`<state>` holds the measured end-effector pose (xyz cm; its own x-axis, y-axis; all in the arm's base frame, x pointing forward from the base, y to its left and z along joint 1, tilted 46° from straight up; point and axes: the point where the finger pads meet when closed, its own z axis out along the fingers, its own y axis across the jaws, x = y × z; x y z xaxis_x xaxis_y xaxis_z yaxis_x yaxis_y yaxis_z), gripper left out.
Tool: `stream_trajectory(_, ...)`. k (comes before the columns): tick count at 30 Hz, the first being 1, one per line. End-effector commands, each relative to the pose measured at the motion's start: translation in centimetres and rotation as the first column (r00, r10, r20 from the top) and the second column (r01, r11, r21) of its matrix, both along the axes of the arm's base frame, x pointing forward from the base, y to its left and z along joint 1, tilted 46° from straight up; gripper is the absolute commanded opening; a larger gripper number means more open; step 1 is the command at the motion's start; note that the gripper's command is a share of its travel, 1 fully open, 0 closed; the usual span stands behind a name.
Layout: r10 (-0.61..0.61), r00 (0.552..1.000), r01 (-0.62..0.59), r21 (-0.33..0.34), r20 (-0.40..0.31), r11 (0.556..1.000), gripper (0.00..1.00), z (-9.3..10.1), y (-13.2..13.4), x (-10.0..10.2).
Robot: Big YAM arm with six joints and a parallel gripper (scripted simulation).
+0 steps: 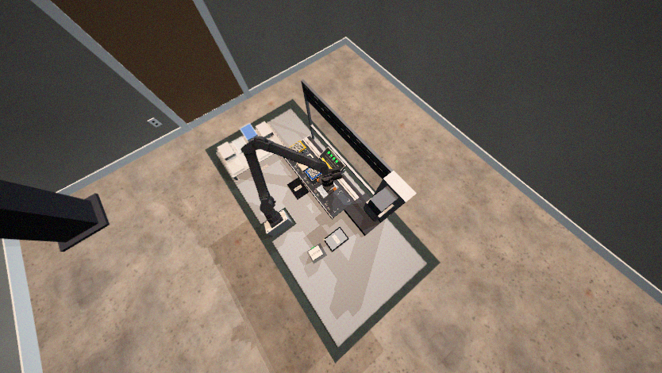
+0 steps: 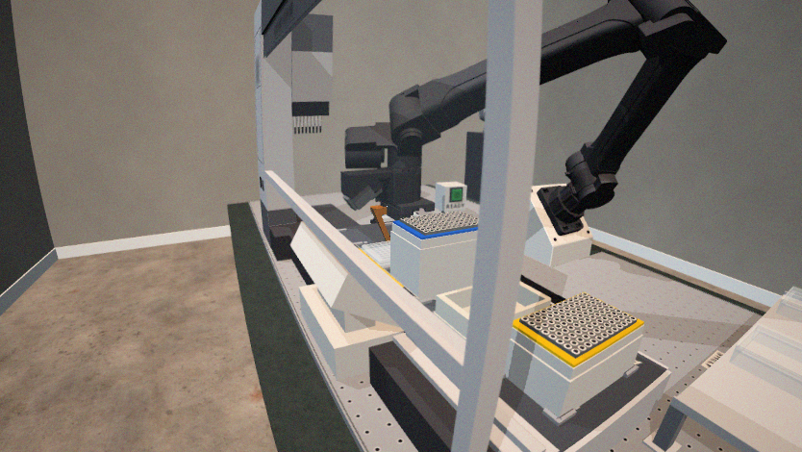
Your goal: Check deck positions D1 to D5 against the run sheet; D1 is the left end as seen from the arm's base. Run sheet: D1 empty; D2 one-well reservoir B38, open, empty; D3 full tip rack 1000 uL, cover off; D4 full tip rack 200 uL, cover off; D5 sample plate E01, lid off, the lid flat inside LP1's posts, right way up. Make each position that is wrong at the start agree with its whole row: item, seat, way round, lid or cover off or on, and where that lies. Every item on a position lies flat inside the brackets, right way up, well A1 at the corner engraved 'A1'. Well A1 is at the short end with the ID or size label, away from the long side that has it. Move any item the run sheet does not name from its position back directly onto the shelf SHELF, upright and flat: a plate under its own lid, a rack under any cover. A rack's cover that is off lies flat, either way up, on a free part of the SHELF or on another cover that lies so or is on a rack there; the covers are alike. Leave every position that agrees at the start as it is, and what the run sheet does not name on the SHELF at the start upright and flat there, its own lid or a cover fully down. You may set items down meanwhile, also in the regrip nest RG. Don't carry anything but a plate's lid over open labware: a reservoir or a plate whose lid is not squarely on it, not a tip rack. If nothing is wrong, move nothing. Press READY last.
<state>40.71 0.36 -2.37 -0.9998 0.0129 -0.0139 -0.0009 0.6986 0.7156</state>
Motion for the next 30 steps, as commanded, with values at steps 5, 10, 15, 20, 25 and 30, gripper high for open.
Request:
stream_trajectory(5,-0.029,0.999,0.030,-0.007,0.026,1.000,1.00,-0.07,-1.31,1.34)
stream_trajectory(10,-0.029,0.999,0.030,-0.007,0.026,1.000,1.00,-0.07,-1.31,1.34)
stream_trajectory(15,-0.029,0.999,0.030,-0.007,0.026,1.000,1.00,-0.07,-1.31,1.34)
stream_trajectory(20,-0.029,0.999,0.030,-0.007,0.026,1.000,1.00,-0.07,-1.31,1.34)
stream_trajectory(25,-0.013,0.999,0.013,-0.009,0.033,1.000,0.00,0.55,-0.84,1.26)
stream_trajectory(30,-0.013,0.999,0.013,-0.009,0.033,1.000,0.00,0.55,-0.84,1.26)
